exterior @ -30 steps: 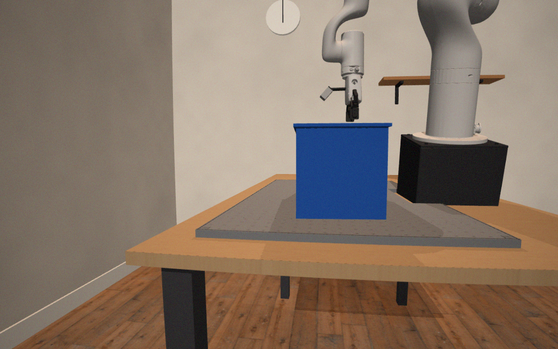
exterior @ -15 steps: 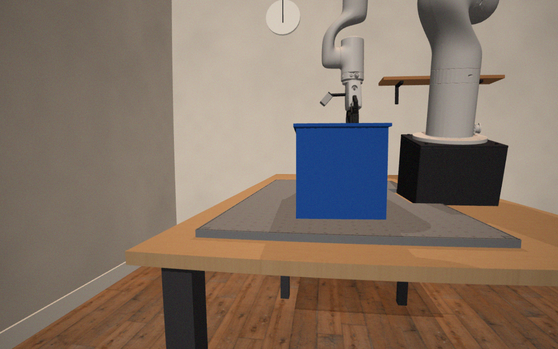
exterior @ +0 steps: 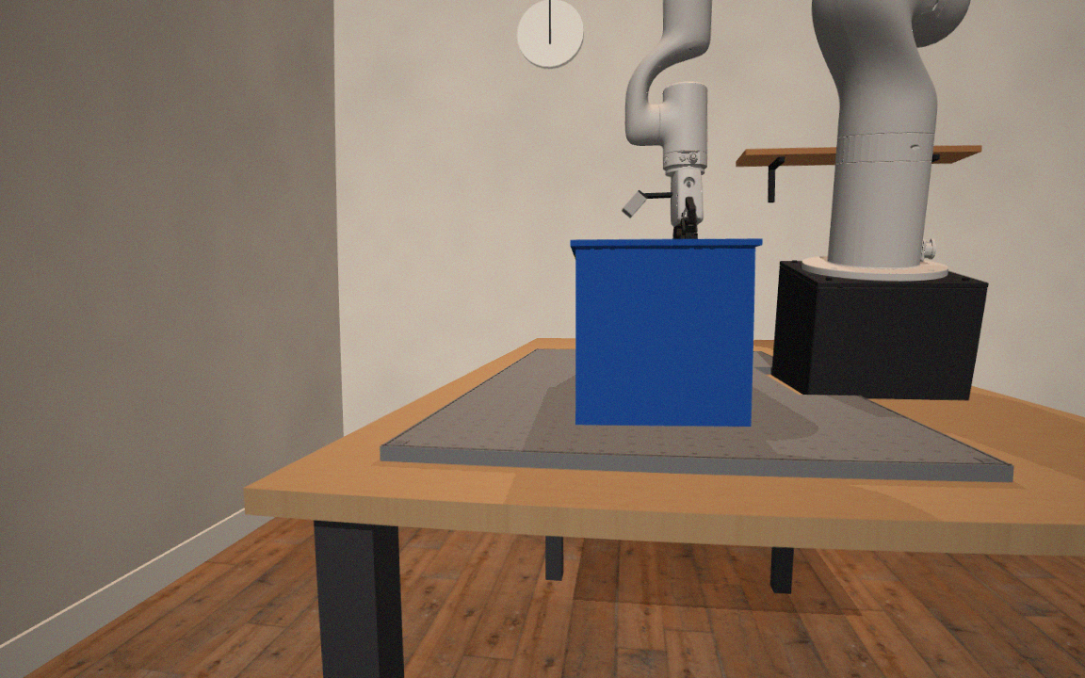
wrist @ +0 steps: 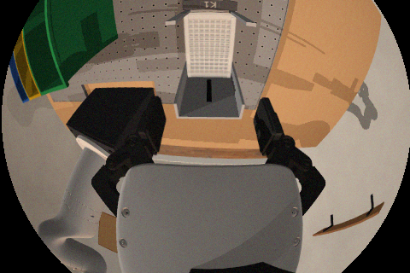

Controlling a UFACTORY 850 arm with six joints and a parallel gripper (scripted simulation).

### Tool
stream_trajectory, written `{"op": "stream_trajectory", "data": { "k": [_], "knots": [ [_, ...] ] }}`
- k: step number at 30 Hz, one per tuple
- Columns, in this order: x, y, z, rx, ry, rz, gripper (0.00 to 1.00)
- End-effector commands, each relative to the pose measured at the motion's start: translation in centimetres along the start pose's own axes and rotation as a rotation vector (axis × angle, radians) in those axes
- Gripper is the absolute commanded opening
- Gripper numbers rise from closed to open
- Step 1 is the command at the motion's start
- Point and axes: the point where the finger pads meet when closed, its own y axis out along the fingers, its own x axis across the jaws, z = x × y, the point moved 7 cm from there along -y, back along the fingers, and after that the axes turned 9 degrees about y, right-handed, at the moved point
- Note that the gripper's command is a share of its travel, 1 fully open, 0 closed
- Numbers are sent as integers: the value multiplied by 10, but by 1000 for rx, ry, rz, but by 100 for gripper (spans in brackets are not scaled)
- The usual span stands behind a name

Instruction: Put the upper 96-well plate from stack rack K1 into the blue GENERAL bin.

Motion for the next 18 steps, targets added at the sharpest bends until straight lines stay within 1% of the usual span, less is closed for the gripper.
{"op": "stream_trajectory", "data": {
  "k": [1,7,9,18],
  "knots": [
    [1,6,0,4,0,-1,100],
    [1,16,0,4,0,-1,100],
    [1,16,0,4,0,-1,100],
    [1,31,0,4,0,-1,100]
  ]
}}
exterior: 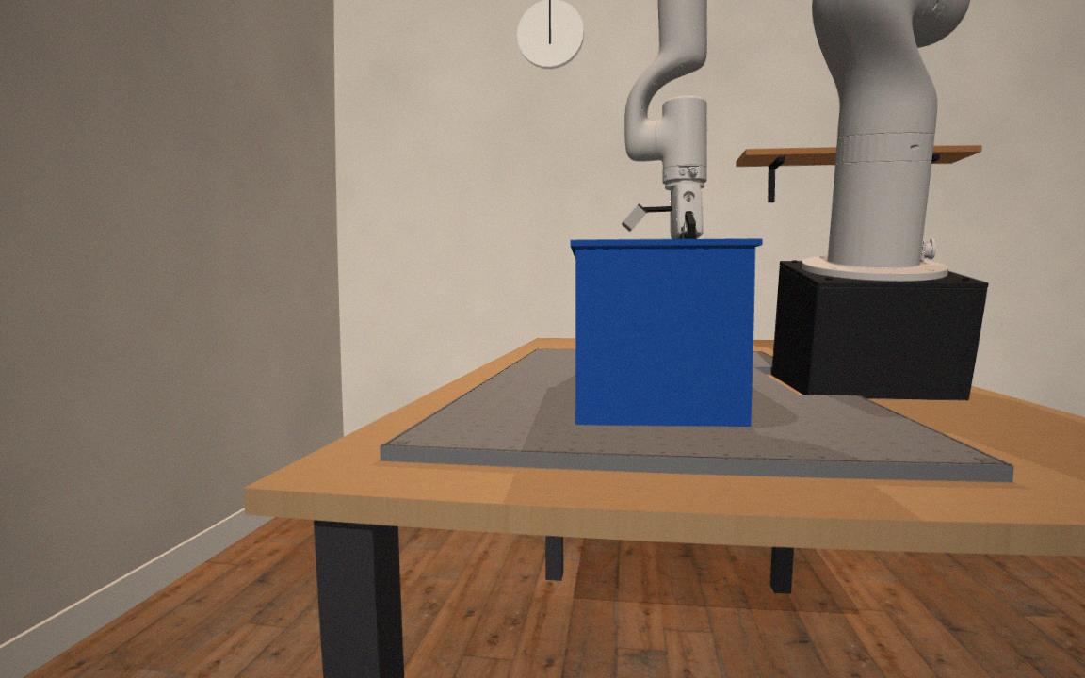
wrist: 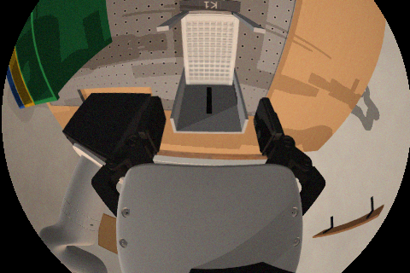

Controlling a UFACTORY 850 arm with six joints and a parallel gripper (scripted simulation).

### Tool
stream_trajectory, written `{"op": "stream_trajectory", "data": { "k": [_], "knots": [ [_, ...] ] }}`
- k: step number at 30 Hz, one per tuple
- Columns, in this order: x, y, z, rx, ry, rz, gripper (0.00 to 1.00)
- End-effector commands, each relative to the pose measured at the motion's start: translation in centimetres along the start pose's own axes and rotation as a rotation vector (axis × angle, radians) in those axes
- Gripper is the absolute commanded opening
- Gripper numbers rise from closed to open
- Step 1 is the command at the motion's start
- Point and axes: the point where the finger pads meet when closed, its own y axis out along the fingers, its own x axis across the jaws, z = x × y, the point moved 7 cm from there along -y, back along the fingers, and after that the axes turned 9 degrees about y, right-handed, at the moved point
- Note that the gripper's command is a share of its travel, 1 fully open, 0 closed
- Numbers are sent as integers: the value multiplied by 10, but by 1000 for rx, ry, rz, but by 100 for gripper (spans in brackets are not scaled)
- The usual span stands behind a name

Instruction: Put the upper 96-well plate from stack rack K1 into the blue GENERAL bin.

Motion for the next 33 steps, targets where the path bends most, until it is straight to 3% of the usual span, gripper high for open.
{"op": "stream_trajectory", "data": {
  "k": [1,33],
  "knots": [
    [0,7,0,7,0,-2,100],
    [0,53,1,7,0,-2,100]
  ]
}}
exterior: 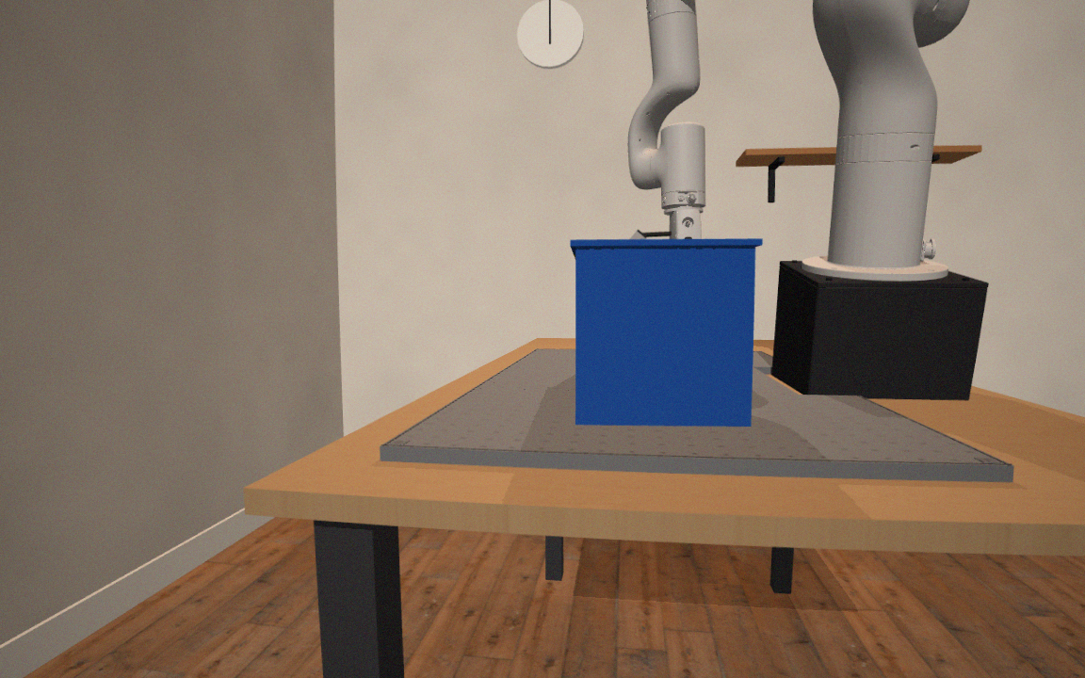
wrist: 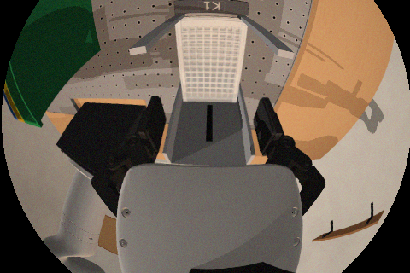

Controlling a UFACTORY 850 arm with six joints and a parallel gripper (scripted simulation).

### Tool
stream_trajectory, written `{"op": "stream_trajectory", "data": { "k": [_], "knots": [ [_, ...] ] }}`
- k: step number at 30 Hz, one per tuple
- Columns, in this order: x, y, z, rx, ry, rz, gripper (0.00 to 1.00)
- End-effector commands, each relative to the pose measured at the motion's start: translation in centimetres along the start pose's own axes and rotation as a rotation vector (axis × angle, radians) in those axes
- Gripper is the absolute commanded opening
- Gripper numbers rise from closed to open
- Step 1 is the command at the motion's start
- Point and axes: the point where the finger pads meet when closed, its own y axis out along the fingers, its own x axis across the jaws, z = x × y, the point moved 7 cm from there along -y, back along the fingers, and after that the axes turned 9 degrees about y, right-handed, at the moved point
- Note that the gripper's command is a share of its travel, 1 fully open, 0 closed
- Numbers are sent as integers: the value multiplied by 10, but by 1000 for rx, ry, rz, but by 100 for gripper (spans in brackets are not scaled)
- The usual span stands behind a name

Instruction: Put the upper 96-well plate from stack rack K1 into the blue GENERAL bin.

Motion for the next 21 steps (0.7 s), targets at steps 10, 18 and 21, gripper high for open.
{"op": "stream_trajectory", "data": {
  "k": [10,18,21],
  "knots": [
    [0,19,0,17,-1,-12,100],
    [0,32,0,17,-1,-12,100],
    [0,37,0,17,-1,-12,100]
  ]
}}
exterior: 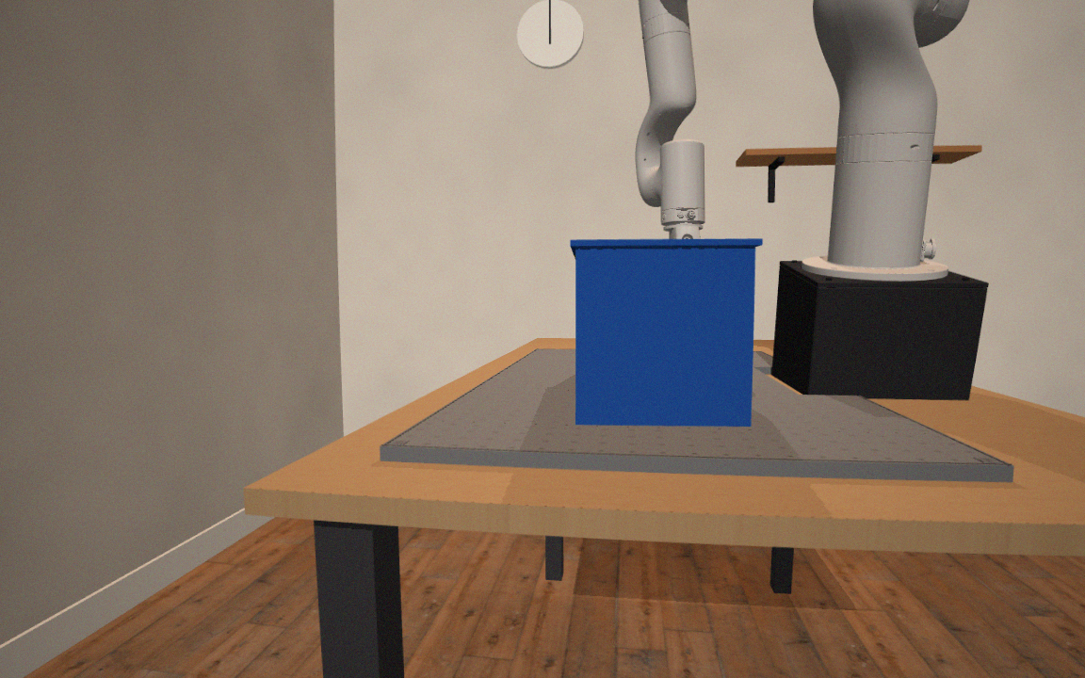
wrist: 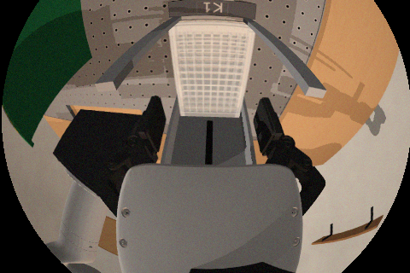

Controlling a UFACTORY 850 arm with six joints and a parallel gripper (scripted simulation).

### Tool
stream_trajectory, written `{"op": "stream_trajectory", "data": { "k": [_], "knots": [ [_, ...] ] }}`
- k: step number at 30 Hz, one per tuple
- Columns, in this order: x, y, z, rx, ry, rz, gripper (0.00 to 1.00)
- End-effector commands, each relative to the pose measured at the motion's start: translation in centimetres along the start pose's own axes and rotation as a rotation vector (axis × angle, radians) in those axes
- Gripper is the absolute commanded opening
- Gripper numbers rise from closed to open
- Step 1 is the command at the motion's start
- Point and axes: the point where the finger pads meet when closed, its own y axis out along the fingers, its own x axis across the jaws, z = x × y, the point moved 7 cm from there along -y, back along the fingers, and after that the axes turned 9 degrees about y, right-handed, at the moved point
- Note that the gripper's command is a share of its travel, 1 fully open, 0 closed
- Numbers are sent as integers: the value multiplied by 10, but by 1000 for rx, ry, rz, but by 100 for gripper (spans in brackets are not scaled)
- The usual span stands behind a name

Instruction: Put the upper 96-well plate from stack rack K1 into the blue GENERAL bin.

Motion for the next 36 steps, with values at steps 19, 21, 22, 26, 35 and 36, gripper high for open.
{"op": "stream_trajectory", "data": {
  "k": [19,21,22,26,35,36],
  "knots": [
    [0,31,0,20,-1,-22,100],
    [0,31,0,20,-1,-22,100],
    [0,31,0,20,-1,-22,100],
    [0,31,0,20,-1,-22,100],
    [0,34,0,20,-1,-22,100],
    [0,34,0,20,-1,-22,100]
  ]
}}
